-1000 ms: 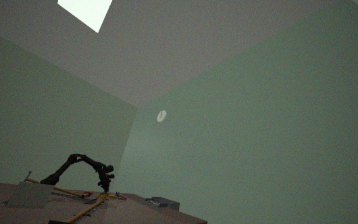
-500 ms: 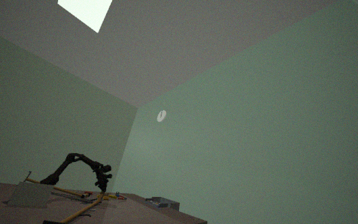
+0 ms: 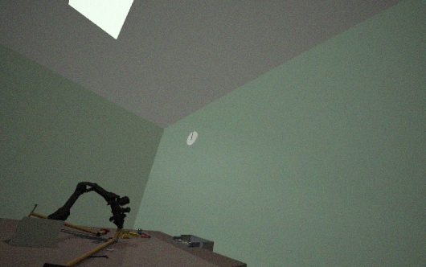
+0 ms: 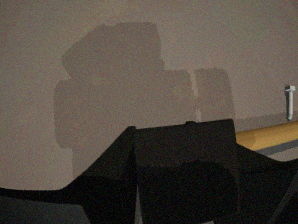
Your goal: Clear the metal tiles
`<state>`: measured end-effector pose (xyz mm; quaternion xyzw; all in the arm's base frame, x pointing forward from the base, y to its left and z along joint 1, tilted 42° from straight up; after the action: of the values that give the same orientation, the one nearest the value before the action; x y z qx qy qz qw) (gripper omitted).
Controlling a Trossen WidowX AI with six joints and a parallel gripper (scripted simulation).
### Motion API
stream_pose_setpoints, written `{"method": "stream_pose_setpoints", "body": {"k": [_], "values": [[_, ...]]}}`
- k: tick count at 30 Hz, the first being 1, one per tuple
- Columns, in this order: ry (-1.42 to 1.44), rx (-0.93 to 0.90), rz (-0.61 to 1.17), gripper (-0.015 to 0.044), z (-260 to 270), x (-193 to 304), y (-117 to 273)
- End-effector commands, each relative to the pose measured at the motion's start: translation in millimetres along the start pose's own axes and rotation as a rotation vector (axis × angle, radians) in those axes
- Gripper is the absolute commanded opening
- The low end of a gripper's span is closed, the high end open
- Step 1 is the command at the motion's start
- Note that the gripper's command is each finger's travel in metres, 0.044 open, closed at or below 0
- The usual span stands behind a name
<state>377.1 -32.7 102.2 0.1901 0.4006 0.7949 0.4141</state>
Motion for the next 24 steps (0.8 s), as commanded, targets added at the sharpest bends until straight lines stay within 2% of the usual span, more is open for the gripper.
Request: {"method": "stream_pose_setpoints", "body": {"k": [1, 24], "values": [[0.003, -0.009, -0.016, 0.0000, -3, 0, 6], [0.002, -0.009, -0.015, 0.0000, -31, 23, 16]]}}
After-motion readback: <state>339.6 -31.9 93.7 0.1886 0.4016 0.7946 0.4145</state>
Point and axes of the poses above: the point midway between the two fingers, 35 mm back from their tips, its own y axis back along the fingers, its own z axis across the jaws, x = y × z, the point moved 3 cm from there along y, back along the fingers, and after that the axes turned 14 degrees about -y, right-handed, at the moved point
